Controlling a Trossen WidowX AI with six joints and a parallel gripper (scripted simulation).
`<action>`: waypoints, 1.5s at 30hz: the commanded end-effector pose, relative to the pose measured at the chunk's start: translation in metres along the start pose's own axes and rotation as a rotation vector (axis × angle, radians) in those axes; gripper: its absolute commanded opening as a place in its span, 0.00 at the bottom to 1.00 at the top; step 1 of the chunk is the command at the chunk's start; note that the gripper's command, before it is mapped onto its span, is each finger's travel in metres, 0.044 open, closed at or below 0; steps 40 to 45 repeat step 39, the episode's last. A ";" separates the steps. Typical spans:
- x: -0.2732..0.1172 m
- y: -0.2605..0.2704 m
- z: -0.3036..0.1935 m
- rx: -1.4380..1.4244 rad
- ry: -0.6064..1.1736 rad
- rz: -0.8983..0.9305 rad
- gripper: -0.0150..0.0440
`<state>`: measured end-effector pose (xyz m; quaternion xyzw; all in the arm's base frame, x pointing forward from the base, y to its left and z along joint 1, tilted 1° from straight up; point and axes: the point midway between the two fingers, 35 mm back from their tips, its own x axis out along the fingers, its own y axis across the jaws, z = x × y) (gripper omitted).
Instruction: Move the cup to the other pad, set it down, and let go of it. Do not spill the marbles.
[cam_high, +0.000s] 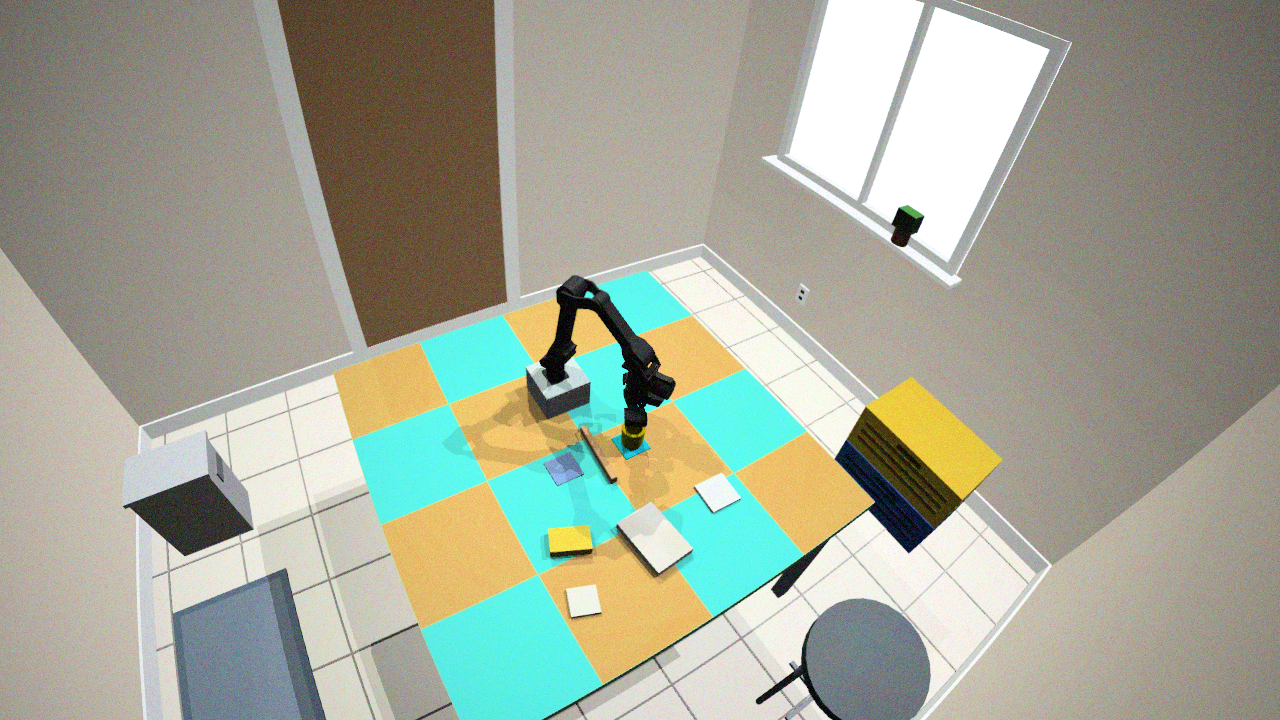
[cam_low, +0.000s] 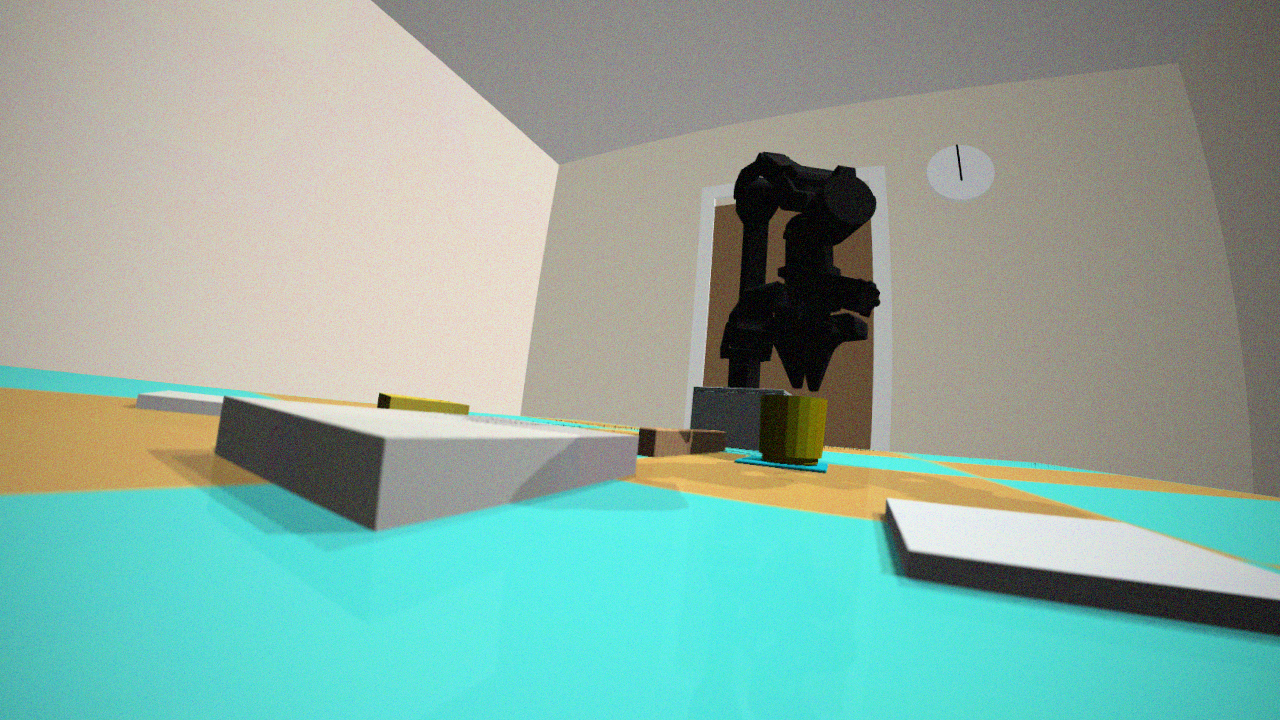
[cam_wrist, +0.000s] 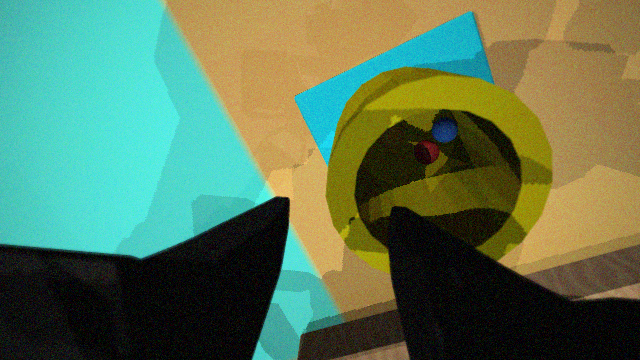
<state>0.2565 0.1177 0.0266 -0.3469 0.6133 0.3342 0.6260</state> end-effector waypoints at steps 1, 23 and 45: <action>-0.007 0.000 0.000 0.006 -0.005 -0.009 0.50; -0.045 0.002 -0.001 0.004 -0.004 -0.006 1.00; -0.064 0.006 -0.002 0.000 -0.004 -0.002 1.00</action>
